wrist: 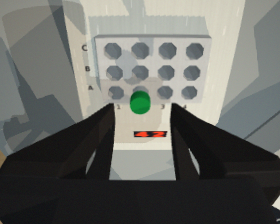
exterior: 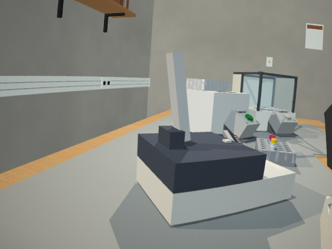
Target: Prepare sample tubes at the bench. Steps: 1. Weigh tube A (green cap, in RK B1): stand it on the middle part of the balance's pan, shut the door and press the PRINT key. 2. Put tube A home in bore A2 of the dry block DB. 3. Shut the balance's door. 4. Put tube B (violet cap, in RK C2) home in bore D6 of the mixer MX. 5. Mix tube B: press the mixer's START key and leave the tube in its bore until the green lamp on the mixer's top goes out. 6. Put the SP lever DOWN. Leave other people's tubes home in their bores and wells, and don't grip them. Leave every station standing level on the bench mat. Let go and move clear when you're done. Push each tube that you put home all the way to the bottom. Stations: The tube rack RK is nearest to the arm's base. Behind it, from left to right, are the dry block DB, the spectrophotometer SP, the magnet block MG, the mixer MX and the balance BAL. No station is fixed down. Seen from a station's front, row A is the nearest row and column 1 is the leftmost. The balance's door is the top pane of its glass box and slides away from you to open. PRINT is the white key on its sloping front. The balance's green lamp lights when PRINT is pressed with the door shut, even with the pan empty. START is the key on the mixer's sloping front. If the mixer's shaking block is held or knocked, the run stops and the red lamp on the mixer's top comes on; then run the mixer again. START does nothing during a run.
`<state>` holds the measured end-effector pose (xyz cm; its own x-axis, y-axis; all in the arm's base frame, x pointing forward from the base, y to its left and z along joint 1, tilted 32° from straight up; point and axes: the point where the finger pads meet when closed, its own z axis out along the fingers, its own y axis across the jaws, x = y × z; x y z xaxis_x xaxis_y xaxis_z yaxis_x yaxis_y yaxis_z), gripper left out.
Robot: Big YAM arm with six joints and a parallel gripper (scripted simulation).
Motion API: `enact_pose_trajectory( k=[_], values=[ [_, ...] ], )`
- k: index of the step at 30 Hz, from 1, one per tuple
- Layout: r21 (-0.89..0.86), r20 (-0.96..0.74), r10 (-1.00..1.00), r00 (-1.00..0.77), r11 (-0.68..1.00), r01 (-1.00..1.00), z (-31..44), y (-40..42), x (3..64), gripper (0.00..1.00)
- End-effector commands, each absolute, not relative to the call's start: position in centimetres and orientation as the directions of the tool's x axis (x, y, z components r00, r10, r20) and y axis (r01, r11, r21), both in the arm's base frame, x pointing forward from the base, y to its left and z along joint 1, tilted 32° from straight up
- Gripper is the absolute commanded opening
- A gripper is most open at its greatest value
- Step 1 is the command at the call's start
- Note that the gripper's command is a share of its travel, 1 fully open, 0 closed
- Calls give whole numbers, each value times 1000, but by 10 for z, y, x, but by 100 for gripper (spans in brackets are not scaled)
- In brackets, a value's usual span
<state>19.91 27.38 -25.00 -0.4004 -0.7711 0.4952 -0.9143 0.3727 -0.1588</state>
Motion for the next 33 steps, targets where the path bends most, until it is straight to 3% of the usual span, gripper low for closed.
enact_pose_trajectory(
  k=[1, 33],
  values=[
    [-167, 459, -791, -406, 372, -913, -243, 303, 208, 36],
    [-165, 466, -786, -407, 375, -912, -214, 324, 212, 36]
  ],
)
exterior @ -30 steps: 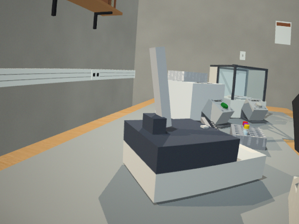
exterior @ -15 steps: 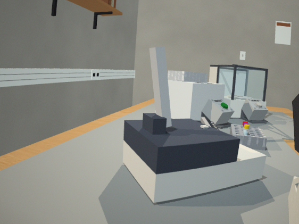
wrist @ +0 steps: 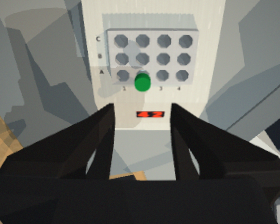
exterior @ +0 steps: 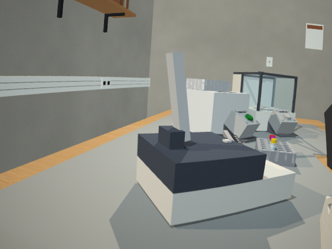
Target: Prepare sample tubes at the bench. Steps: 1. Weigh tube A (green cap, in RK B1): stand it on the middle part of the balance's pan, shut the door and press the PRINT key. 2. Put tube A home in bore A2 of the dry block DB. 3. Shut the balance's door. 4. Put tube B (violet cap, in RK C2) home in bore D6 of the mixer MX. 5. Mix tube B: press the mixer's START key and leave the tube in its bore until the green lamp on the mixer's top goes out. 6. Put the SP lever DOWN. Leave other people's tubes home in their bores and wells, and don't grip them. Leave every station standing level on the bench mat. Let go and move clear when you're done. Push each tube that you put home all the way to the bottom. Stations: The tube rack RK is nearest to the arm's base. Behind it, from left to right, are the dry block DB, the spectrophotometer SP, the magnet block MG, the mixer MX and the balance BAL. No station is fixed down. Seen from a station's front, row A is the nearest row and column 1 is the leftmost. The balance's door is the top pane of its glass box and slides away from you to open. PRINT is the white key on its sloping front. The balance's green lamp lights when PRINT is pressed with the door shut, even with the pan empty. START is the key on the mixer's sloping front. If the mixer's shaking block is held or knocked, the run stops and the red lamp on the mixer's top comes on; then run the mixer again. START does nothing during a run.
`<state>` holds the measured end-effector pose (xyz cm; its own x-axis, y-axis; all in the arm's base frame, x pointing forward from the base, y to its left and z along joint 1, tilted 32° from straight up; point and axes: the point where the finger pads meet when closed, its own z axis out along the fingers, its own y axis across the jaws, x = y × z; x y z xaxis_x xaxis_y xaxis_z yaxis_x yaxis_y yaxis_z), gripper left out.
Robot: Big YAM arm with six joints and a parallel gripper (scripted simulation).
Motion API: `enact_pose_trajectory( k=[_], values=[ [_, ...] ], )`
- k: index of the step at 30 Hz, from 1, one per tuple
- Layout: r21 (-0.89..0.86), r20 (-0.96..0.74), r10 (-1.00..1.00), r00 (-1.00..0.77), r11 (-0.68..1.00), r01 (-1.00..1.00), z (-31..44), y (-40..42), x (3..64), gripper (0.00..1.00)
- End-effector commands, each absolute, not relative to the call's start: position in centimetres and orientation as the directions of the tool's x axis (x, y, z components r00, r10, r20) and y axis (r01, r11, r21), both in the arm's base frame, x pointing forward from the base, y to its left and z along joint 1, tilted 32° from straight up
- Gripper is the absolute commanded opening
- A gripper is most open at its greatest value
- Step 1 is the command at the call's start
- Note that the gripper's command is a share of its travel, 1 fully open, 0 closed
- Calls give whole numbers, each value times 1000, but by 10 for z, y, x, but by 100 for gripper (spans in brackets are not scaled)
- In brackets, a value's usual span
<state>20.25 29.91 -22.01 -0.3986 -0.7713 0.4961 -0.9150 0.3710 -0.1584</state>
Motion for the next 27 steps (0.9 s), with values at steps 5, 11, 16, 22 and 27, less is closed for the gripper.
enact_pose_trajectory(
  k=[5, 11, 16, 22, 27],
  values=[
    [-161, 493, -772, -400, 371, -915, -212, 305, 202, 36],
    [-161, 477, -781, -403, 374, -914, -215, 311, 208, 36],
    [-161, 477, -781, -403, 374, -914, -215, 311, 208, 36],
    [-161, 477, -781, -403, 374, -914, -215, 311, 208, 36],
    [-161, 477, -781, -403, 374, -914, -215, 311, 208, 36]
  ],
)
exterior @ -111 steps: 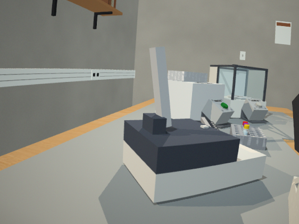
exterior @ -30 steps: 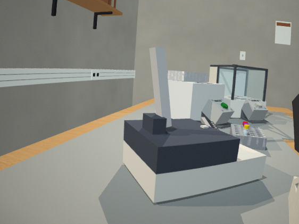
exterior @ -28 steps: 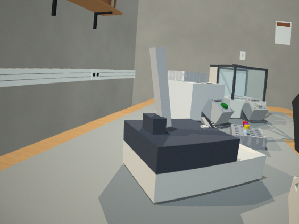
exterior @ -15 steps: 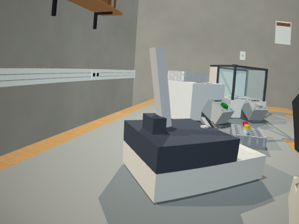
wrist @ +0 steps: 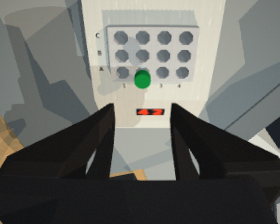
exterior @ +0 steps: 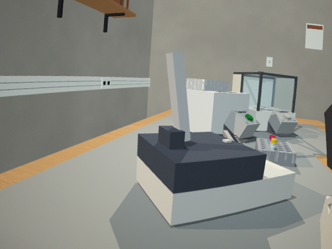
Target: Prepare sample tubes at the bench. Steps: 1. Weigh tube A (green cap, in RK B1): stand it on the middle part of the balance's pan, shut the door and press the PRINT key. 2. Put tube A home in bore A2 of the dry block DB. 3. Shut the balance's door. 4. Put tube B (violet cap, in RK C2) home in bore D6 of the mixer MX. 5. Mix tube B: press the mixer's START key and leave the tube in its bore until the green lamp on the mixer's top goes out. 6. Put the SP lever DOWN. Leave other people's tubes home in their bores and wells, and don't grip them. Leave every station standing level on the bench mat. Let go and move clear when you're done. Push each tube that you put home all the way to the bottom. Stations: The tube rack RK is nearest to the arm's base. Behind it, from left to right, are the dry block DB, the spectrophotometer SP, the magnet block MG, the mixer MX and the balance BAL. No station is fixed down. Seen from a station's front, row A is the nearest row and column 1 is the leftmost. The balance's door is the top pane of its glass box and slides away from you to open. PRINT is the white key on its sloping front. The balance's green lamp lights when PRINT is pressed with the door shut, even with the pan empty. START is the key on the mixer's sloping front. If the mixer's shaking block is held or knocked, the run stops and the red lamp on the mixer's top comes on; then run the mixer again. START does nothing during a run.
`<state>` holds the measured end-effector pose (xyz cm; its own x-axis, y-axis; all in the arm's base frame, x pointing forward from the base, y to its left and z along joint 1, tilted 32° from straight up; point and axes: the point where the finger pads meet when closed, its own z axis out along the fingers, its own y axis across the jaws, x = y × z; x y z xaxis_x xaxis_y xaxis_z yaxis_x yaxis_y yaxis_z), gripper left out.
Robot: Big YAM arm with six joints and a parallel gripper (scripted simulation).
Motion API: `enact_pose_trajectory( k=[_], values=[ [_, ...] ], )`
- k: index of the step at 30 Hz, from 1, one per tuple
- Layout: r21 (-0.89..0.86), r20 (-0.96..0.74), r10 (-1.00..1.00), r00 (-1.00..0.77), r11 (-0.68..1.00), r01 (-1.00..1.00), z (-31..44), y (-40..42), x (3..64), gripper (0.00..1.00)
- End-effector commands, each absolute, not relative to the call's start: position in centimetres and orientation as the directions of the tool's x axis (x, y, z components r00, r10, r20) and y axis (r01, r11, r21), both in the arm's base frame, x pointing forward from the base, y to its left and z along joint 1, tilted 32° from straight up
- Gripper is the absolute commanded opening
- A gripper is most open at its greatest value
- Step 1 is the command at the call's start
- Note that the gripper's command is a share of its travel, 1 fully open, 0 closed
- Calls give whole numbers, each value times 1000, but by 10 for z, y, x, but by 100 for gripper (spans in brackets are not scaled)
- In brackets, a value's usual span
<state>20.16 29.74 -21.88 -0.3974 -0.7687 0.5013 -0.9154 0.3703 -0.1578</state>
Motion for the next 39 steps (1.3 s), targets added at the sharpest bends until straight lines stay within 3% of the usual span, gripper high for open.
enact_pose_trajectory(
  k=[1, 23, 24, 39],
  values=[
    [-161, 477, -781, -403, 374, -914, -215, 311, 208, 36],
    [-161, 477, -781, -403, 374, -914, -215, 311, 208, 36],
    [-162, 483, -779, -400, 369, -915, -206, 308, 202, 30],
    [-167, 443, -798, -408, 374, -912, -186, 343, 213, 30]
  ],
)
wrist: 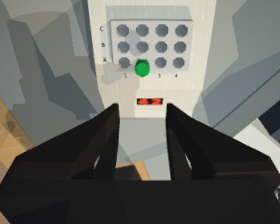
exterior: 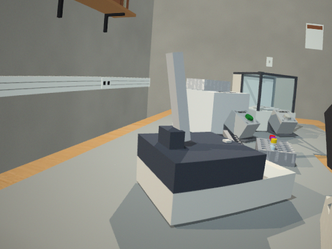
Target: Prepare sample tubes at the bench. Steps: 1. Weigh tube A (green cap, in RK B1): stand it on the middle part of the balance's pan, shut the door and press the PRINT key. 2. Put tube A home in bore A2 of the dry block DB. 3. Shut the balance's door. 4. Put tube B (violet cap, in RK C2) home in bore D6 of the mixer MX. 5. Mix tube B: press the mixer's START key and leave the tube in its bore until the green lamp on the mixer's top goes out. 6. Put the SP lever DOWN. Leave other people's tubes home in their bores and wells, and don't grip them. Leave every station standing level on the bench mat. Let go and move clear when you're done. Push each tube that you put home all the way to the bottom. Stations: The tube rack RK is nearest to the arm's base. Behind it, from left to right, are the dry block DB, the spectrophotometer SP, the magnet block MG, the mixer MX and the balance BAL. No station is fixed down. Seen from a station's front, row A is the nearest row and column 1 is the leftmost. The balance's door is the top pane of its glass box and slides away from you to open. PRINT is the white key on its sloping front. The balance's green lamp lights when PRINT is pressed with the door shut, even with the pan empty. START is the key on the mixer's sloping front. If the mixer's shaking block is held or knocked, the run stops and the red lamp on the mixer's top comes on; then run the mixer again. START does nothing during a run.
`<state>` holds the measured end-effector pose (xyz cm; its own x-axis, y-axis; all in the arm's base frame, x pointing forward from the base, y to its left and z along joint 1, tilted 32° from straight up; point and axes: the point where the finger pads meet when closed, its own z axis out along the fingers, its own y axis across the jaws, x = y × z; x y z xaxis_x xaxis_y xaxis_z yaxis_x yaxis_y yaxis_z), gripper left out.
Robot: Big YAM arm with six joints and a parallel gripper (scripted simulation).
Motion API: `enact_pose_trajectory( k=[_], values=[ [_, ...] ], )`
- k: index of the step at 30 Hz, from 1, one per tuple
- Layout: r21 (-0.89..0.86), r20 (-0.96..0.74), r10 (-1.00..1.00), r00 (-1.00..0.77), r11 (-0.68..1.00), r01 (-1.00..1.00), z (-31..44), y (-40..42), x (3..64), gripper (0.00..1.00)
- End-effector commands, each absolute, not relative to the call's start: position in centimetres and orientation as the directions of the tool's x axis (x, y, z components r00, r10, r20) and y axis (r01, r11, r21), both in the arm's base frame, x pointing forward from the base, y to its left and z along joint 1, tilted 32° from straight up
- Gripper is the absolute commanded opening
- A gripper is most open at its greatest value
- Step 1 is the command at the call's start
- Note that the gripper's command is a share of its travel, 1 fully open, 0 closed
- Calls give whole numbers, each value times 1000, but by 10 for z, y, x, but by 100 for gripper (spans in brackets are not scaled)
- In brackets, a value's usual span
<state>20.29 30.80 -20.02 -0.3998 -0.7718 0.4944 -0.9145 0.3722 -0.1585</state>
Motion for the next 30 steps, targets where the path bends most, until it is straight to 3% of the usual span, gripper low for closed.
enact_pose_trajectory(
  k=[1, 30],
  values=[
    [-166, 450, -795, -406, 373, -913, -187, 341, 212, 30],
    [-166, 438, -799, -411, 378, -911, -146, 366, 217, 30]
  ],
)
